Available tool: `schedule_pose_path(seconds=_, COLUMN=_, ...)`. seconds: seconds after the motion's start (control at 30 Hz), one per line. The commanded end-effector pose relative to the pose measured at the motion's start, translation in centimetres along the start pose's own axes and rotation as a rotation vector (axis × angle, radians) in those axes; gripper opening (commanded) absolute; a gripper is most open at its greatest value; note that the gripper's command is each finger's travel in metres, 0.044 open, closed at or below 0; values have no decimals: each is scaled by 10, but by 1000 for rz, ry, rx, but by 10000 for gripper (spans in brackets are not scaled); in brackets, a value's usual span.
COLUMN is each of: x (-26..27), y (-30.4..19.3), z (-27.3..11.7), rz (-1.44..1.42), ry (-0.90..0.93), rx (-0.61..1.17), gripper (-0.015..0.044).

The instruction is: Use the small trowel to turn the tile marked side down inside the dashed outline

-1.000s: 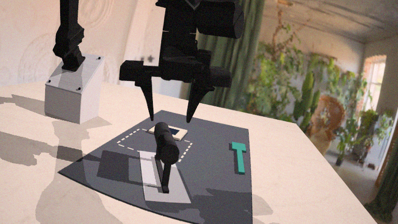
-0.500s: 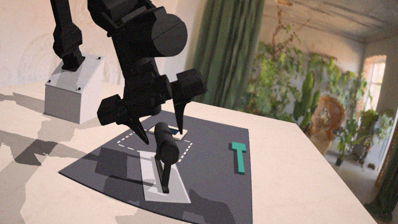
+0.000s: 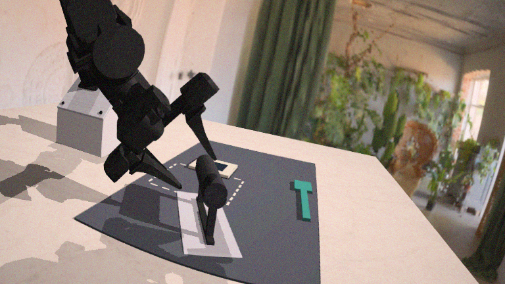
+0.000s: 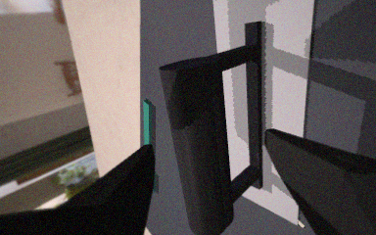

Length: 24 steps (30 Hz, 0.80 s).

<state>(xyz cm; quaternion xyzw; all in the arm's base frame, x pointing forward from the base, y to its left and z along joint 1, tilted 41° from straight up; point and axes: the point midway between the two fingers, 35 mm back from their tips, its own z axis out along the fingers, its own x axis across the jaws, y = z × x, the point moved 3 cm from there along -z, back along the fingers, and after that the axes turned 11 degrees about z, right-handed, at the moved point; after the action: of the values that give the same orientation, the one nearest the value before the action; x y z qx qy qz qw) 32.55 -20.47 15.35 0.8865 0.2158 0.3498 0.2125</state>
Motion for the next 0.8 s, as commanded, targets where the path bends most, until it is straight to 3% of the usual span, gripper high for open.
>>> schedule_pose_path(seconds=0.0, x=1, y=0, z=-2, rz=-16, ry=24, rx=-4, gripper=300)
schedule_pose_path(seconds=0.77, x=3, y=1, z=32, rz=-16, ry=24, rx=-4, gripper=300)
